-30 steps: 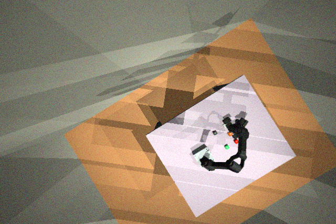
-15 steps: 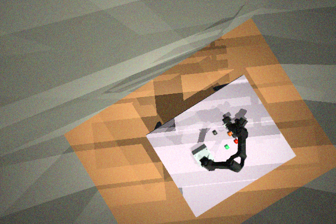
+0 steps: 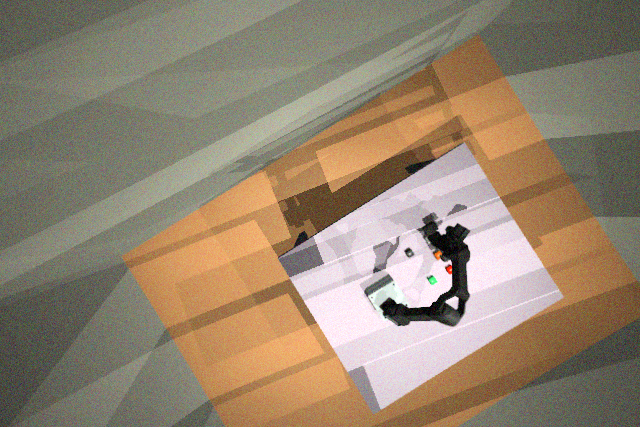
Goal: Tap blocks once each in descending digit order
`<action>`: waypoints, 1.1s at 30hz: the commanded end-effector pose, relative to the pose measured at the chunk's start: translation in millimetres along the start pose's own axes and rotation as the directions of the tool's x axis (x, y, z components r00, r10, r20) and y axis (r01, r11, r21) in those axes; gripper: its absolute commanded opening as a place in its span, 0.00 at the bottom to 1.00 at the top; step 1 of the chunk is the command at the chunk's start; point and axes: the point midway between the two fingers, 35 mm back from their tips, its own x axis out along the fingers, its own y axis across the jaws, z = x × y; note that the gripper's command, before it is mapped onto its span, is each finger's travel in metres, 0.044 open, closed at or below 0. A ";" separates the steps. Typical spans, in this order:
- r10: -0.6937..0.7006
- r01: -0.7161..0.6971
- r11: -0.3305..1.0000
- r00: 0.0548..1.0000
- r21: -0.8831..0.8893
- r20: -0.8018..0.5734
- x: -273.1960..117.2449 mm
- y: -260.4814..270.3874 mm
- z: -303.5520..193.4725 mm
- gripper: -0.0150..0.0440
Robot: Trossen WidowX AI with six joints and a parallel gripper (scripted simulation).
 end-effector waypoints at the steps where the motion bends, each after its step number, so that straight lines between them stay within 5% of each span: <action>1: 0.000 0.000 1.000 1.000 -0.001 0.000 -6.3 0.0 0.1 0.29; 9: 0.002 -0.002 1.000 1.000 -0.004 -0.001 -34.9 0.4 0.1 0.29; 15: 0.002 -0.002 1.000 1.000 -0.004 -0.001 -103.0 0.5 0.5 0.29; 21: -0.001 0.001 1.000 1.000 -0.001 -0.002 -108.9 -3.0 0.7 0.29; 33: -0.020 0.020 1.000 1.000 -0.001 -0.002 -110.1 -179.4 -2.1 0.29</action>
